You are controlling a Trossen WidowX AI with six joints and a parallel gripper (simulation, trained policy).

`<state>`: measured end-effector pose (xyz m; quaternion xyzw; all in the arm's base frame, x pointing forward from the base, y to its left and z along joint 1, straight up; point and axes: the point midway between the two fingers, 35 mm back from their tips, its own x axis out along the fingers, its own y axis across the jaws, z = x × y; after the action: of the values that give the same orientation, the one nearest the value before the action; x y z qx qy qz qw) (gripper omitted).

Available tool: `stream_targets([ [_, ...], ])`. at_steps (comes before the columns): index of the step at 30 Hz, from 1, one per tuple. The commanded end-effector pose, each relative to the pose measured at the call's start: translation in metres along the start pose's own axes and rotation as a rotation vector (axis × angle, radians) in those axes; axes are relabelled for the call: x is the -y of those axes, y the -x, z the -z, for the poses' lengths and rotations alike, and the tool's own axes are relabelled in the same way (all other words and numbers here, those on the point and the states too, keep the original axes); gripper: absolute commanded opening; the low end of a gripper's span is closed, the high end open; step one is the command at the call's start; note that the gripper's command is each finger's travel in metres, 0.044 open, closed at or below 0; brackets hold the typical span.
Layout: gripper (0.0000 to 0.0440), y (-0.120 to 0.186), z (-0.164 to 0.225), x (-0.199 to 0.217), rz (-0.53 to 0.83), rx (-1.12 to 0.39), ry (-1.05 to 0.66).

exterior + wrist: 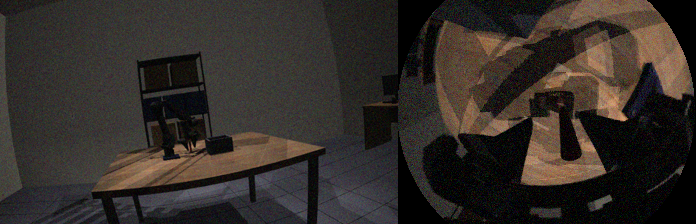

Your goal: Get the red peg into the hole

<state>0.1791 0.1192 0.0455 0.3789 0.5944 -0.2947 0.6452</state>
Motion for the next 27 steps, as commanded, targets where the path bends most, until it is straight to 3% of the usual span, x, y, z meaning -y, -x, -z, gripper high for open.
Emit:
stream_targets([
  [1, 0.02, -0.001, 0.001, 0.0, 0.001, -0.022, -0.021],
  [9, 0.0002, -0.001, 0.002, 0.0, 0.007, -0.077, -0.038],
  [27, 0.0012, 0.06, -0.038, -0.026, -0.11, 0.111, 0.122],
])
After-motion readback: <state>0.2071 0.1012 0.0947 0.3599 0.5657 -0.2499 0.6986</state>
